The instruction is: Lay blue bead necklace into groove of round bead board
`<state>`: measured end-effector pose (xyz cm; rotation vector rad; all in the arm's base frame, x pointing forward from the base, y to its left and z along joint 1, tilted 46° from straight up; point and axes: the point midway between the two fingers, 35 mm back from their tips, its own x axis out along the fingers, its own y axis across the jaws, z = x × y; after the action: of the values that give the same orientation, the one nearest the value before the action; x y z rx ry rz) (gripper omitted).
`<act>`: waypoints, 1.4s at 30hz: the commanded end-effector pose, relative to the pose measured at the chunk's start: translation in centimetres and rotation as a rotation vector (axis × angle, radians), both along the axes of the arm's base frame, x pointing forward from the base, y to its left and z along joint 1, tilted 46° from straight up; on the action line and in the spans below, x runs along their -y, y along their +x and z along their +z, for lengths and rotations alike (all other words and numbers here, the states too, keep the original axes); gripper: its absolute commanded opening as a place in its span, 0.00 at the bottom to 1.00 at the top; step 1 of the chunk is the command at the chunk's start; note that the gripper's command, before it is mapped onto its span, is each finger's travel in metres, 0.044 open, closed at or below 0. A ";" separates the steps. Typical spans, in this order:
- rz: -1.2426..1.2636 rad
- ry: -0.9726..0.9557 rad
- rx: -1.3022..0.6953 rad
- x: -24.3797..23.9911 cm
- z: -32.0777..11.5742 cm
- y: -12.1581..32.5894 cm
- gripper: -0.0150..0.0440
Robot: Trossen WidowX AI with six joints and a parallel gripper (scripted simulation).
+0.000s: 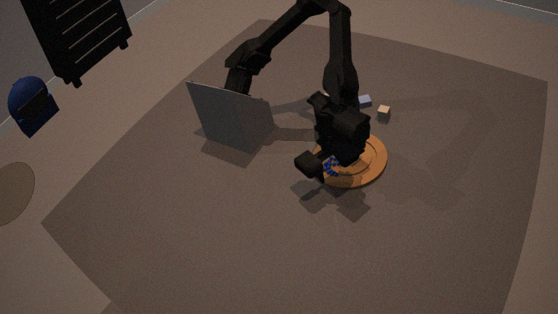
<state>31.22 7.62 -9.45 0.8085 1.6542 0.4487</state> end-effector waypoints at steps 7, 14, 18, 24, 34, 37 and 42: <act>-0.002 0.000 0.004 0.3 0.2 0.1 1.00; -0.002 0.000 0.004 0.3 0.2 0.1 1.00; 0.100 0.011 0.109 0.2 0.8 -0.4 0.90; 0.511 0.057 0.531 0.2 3.1 -2.2 0.90; 0.888 0.100 0.917 0.1 5.0 -4.2 0.90; 0.888 0.100 0.917 0.1 5.0 -4.2 0.90; 0.888 0.100 0.917 0.0 4.9 -4.2 0.90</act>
<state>27.18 7.62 -4.47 -0.1468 1.0255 1.2900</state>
